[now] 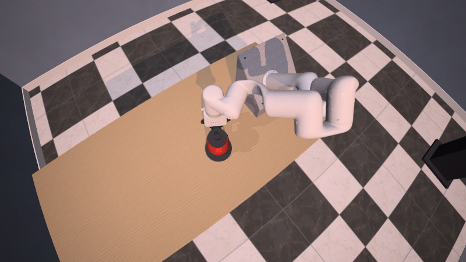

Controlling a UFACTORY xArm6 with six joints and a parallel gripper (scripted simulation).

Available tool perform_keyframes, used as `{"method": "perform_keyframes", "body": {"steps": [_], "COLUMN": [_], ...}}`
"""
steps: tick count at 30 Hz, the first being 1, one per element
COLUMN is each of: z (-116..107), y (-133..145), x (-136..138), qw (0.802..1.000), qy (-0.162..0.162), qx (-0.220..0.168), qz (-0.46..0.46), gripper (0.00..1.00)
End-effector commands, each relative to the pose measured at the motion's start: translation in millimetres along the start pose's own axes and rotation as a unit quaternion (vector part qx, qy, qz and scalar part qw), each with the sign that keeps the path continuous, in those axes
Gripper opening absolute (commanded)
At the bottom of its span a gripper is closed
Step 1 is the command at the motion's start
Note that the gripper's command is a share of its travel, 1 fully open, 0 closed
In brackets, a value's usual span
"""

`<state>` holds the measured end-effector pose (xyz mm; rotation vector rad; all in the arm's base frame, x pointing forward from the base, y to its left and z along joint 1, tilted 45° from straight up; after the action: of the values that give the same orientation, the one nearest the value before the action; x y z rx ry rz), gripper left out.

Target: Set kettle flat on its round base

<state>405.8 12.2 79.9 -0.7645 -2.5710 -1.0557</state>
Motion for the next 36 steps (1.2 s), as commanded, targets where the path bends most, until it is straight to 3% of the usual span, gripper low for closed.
{"method": "perform_keyframes", "body": {"steps": [1,36], "z": [-0.8,4.6], "y": [0.6,0.6], "x": [-0.9,-0.9], "qw": [1.000,1.000], "qy": [-0.002,-0.002], "qx": [0.000,0.000], "qz": [-0.001,-0.001], "gripper": [0.00,0.00]}}
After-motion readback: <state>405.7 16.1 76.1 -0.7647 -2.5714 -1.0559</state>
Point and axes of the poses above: the point where the finger pads meet when closed, its own z axis out along the fingers, its own x axis across the jaws, y = z × x, the point moved 5 cm from there along -z, back along the fingers, and after that the axes turned 7 degrees about z, right-handed, at the moved point
